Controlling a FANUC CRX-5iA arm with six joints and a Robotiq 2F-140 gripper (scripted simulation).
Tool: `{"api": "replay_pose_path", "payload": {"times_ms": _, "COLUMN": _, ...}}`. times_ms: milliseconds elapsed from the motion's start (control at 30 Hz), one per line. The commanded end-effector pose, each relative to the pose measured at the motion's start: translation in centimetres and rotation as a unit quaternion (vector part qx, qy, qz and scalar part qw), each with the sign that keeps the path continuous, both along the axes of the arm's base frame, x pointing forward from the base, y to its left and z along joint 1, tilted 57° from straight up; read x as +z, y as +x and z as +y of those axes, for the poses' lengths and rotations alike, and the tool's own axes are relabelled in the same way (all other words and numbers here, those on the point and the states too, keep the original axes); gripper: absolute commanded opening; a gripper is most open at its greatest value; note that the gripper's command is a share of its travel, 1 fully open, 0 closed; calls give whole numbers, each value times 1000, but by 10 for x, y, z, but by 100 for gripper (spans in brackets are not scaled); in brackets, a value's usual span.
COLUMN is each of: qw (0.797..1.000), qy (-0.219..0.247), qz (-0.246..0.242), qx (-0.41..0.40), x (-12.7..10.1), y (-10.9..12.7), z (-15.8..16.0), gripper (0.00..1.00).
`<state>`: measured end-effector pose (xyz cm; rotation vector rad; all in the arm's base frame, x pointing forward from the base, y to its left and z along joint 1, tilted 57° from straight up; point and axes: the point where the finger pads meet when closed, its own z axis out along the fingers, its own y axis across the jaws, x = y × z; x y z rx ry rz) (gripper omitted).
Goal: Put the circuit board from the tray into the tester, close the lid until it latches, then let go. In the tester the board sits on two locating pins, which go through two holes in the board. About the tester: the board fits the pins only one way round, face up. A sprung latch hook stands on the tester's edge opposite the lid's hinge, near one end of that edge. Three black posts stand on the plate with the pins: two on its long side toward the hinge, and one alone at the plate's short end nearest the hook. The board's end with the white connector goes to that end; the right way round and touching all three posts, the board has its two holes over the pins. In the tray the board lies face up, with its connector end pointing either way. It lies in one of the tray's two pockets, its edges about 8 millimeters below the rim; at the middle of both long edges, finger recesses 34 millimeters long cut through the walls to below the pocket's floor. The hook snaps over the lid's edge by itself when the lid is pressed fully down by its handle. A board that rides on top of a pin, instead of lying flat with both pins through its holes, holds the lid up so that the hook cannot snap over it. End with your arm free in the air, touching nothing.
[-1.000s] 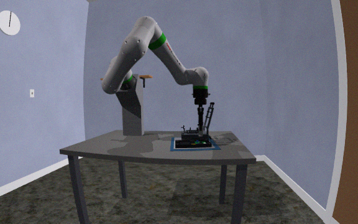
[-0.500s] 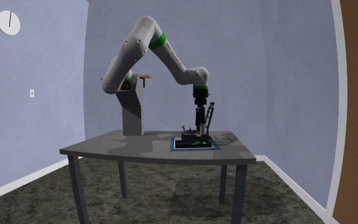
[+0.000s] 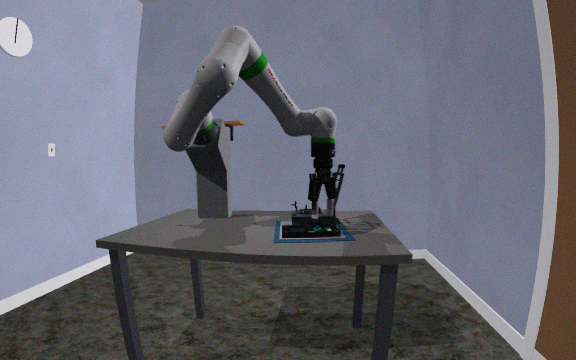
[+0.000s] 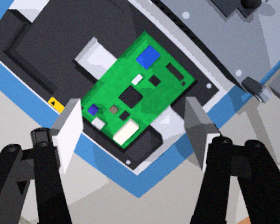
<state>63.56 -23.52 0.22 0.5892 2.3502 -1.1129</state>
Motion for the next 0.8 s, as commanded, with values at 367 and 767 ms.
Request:
{"api": "replay_pose_path", "payload": {"times_ms": 367, "qw": 973, "qy": 50, "qz": -189, "qx": -125, "x": 0, "y": 0, "z": 0, "gripper": 58}}
{"api": "replay_pose_path", "payload": {"times_ms": 767, "qw": 936, "qy": 79, "qz": -286, "qx": -192, "x": 0, "y": 0, "z": 0, "gripper": 58}}
